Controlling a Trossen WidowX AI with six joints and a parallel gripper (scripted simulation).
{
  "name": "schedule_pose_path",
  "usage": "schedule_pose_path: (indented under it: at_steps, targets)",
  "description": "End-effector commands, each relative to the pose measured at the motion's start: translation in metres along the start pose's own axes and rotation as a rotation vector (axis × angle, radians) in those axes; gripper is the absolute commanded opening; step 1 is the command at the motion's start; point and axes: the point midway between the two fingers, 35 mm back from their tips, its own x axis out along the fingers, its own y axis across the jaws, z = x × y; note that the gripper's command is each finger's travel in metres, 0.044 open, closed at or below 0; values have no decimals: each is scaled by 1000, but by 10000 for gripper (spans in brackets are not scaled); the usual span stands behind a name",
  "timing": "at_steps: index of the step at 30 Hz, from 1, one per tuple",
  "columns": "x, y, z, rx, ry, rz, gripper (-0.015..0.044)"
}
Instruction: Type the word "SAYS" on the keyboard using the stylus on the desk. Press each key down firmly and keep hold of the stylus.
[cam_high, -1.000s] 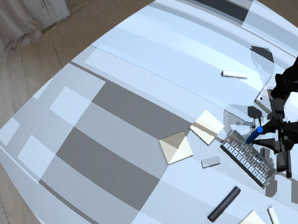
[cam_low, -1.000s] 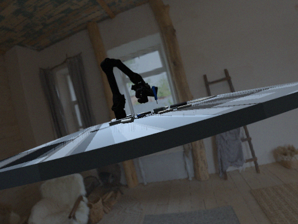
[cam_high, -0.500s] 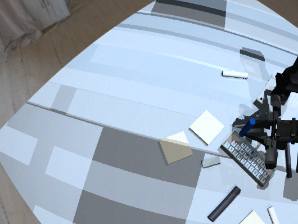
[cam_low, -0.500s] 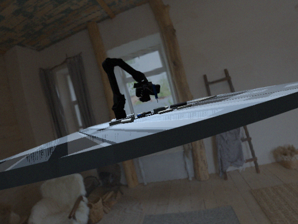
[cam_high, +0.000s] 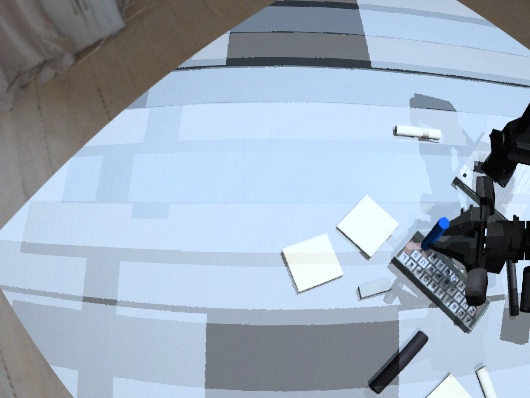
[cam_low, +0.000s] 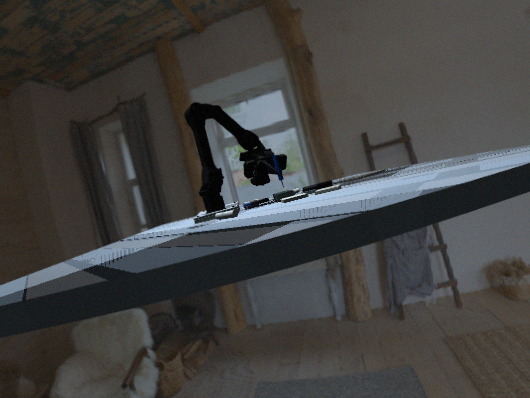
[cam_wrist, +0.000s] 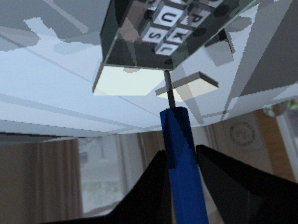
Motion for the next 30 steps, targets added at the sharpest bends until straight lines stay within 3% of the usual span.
schedule_pose_path:
  at_steps: [1,5,8,30]
  targets:
    - [6,3,10,-15,6,5,0]
    - [6,3,10,-15,6,5,0]
    - [8,3,13,-15,6,5,79]
    - [12,3,19,-15,6,5,81]
